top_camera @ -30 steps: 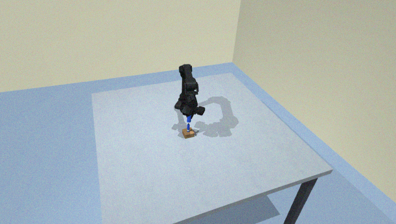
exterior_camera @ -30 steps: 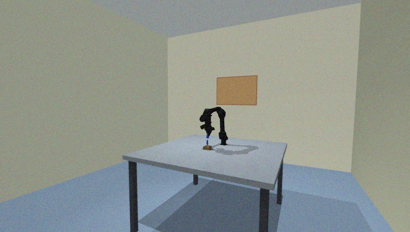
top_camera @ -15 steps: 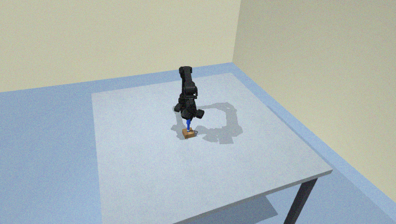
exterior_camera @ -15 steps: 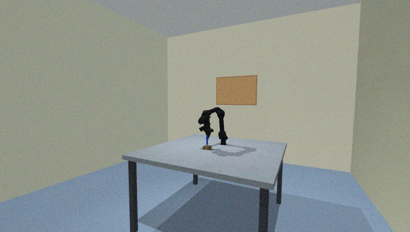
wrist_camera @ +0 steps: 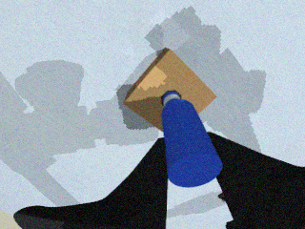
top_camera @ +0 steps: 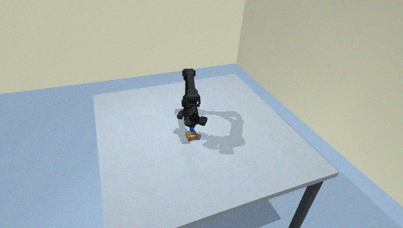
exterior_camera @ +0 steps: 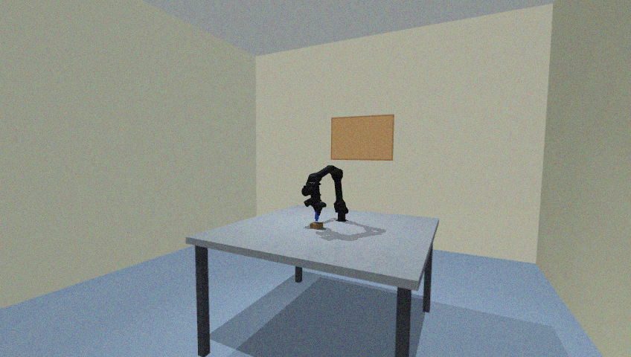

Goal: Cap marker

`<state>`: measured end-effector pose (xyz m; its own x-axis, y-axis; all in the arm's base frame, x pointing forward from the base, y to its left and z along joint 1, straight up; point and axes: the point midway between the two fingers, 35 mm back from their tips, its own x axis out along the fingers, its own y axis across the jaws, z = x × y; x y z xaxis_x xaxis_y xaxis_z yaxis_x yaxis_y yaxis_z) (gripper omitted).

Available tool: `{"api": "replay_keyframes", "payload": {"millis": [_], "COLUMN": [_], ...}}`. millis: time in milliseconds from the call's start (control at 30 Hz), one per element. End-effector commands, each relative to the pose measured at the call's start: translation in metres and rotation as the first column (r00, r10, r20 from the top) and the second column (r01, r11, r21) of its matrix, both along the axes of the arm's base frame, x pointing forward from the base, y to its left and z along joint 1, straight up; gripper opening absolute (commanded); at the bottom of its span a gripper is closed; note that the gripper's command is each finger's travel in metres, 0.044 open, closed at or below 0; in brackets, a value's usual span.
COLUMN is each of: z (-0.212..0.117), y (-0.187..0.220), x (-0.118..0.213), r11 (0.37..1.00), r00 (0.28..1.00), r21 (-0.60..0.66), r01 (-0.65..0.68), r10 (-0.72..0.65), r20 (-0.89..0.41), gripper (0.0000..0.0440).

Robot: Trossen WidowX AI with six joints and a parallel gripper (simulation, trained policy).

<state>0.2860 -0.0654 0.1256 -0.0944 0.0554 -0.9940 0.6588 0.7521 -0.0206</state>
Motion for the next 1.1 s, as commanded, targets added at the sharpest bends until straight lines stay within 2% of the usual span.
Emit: {"api": "replay_keyframes", "payload": {"millis": [0,33,133,600,667,1000,1067], "z": [-0.012,-0.015,-0.021,-0.025,-0.023,-0.015,-0.012], "y": [0.001,0.001,0.000,0.004,0.005,0.007,0.006], "x": [-0.005,-0.005,-0.008,-0.019,-0.022,-0.027,-0.025], "r11": [1.000,1.000,1.000,0.999,0.999,0.999,0.999], "r00": [0.999,0.999,0.998,0.996,0.995,0.998,0.999], "r21": [0.014,0.014,0.011,0.032,0.039,0.034,0.029], "r01": [-0.013,-0.016,-0.022,-0.028,-0.029,-0.040,-0.038], "r10": [0.013,0.017,0.022,0.031,0.033,0.042,0.039], "r20": [-0.032,-0.033,-0.050,-0.085,-0.089,-0.049,-0.026], "gripper": [0.0000,0.0001,0.0079,0.0156,0.0192,0.0440,0.0440]}}
